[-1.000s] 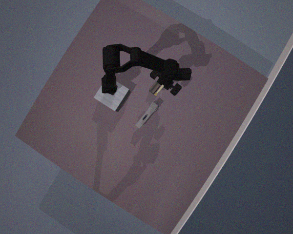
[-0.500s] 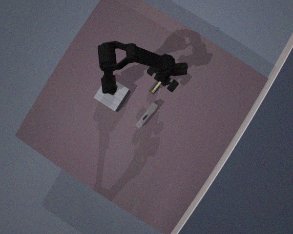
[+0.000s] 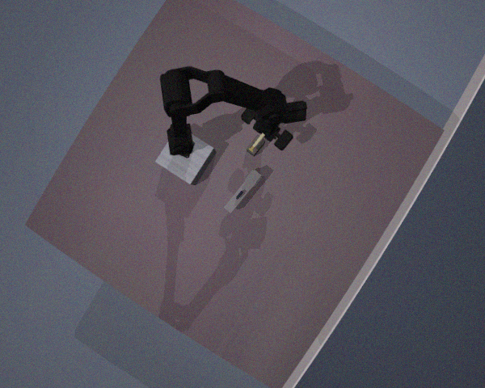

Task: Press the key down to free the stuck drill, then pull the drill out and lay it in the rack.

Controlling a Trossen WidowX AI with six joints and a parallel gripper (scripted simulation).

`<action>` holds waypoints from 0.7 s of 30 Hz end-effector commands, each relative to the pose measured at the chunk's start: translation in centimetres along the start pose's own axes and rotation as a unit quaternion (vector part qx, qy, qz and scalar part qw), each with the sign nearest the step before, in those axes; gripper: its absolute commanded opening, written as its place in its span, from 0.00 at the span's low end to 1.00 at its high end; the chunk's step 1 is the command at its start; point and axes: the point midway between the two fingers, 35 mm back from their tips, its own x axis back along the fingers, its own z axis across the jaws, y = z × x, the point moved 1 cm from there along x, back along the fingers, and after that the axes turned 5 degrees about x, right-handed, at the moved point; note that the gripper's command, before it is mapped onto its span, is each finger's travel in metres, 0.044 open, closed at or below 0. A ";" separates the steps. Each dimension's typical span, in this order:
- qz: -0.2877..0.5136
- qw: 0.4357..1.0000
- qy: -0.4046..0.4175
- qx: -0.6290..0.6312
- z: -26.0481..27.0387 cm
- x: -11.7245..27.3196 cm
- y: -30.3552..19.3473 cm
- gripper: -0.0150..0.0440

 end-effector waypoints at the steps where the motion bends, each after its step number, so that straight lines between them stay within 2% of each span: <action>1: 0.002 1.000 0.003 -0.002 0.2 -0.8 -0.1 0.25; 21: 0.002 1.000 0.003 -0.002 0.2 -2.9 -0.2 0.25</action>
